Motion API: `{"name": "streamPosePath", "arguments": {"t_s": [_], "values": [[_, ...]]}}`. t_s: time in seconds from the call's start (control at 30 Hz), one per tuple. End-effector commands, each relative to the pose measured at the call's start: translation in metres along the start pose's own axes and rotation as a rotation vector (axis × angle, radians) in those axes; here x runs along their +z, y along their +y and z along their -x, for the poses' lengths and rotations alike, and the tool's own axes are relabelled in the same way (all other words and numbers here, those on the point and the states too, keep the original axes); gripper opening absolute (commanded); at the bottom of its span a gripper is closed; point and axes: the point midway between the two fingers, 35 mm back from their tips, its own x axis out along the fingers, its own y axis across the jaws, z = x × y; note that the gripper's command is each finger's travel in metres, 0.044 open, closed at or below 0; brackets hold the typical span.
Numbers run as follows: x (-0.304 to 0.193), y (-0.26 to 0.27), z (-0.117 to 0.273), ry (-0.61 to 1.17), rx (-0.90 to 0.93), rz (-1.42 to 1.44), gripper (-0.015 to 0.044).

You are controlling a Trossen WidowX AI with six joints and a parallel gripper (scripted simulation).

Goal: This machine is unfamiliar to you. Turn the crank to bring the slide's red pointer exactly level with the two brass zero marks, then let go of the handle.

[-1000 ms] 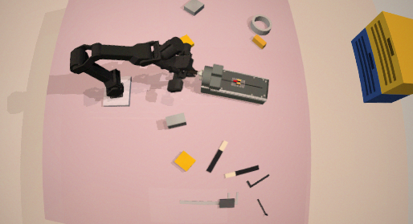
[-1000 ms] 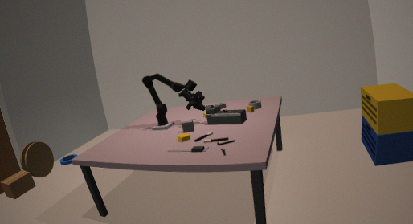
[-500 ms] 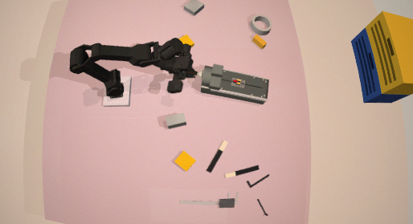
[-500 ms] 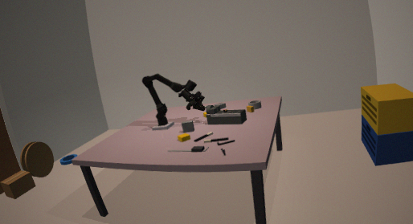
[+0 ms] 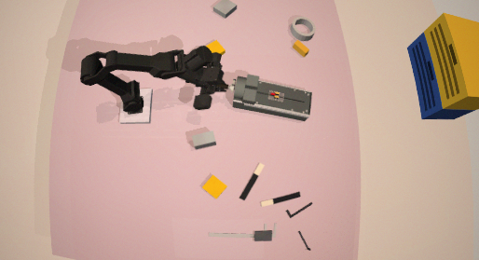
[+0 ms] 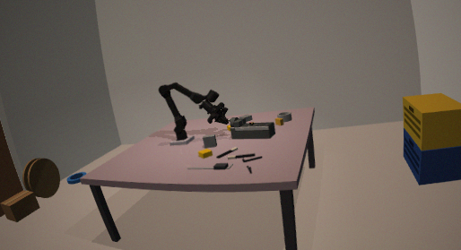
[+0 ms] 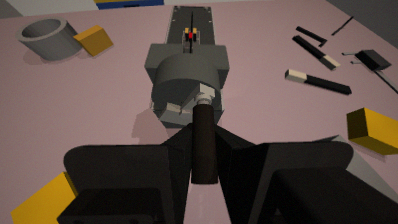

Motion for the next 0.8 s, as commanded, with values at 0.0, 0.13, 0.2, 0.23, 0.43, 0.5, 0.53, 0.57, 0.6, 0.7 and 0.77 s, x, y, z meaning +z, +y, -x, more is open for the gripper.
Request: {"name": "streamPosePath", "arguments": {"t_s": [0.0, 0.13, 0.2, 0.23, 0.43, 0.5, 0.53, 0.57, 0.6, 0.7, 0.77], "values": [[-0.0035, -0.0081, -0.0033, 0.004, -0.019, -0.007, 0.0], [-0.0048, -0.0098, -0.0047, 0.004, -0.02, -0.007, 0.0], [-0.0056, -0.0107, -0.0055, 0.004, -0.02, -0.007, 0.0], [-0.006, -0.0111, -0.006, 0.004, -0.02, -0.007, 0.0], [-0.0084, -0.0133, -0.0085, 0.004, -0.02, -0.007, 0.0], [-0.009, -0.0137, -0.0092, 0.004, -0.02, -0.007, 0.0], [-0.0093, -0.014, -0.0095, 0.004, -0.02, -0.007, 0.0], [-0.0096, -0.0141, -0.0098, 0.004, -0.02, -0.007, 0.0], [-0.0099, -0.0143, -0.0102, 0.004, -0.02, -0.007, 0.0], [-0.011, -0.0148, -0.0113, 0.004, -0.02, -0.007, 0.0], [-0.0117, -0.0152, -0.012, 0.004, -0.02, -0.007, 0.0]]}}
